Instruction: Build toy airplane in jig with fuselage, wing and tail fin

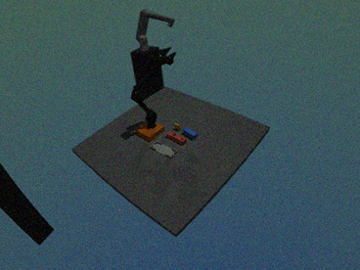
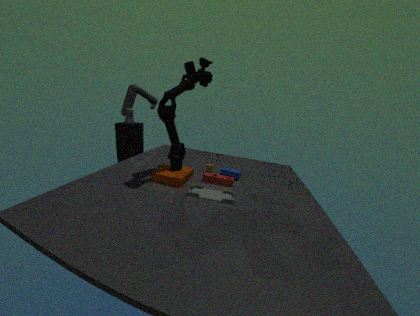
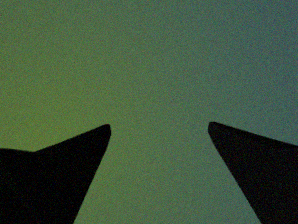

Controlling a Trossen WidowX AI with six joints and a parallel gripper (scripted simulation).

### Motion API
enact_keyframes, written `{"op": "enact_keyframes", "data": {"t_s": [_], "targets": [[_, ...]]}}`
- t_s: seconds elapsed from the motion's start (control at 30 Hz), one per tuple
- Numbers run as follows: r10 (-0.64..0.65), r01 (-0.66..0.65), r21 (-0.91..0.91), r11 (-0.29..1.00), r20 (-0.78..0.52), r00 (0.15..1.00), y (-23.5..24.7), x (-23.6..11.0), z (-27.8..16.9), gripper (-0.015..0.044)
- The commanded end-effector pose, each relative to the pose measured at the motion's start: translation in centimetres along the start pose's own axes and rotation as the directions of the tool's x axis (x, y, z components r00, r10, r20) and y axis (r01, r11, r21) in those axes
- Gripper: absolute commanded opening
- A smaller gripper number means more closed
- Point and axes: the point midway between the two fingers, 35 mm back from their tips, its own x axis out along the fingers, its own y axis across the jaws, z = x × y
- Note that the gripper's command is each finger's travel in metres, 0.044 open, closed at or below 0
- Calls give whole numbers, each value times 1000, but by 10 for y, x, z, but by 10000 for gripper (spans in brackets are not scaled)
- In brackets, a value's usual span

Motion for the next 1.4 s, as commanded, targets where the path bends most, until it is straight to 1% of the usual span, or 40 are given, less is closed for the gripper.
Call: {"op": "enact_keyframes", "data": {"t_s": [0.0, 0.1, 0.17, 0.27, 0.37, 0.47, 0.57, 0.67, 0.77, 0.9, 1.0, 1.13, 1.2, 1.27, 1.3, 1.37], "targets": [[-127, 151, -243, 958, 112, 986, -50, 14, 40, 440], [-207, 278, -397, 875, 213, 955, -78, 18, 77, 440], [-258, 371, -479, 796, 285, 923, -96, 17, 104, 440], [-332, 514, -566, 644, 398, 855, -121, 12, 148, 440], [-396, 644, -603, 471, 508, 765, -142, -1, 194, 440], [-448, 751, -595, 287, 610, 654, -158, -20, 240, 440], [-492, 829, -550, 101, 697, 522, -171, -46, 284, 440], [-527, 873, -481, -75, 763, 375, -180, -78, 325, 440], [-555, 884, -403, -235, 802, 218, -186, -115, 361, 440], [-589, 854, -303, -422, 808, -4, -189, -172, 399, 440], [-613, 810, -248, -532, 772, -167, -190, -218, 419, 440], [-648, 744, -213, -633, 672, -359, -188, -280, 432, 440], [-671, 713, -214, -667, 589, -451, -187, -314, 433, 440], [-696, 693, -229, -684, 489, -526, -185, -347, 430, 440], [-707, 689, -238, -685, 444, -550, -185, -360, 427, 440], [-717, 688, -246, -683, 407, -566, -184, -369, 424, 440]]}}
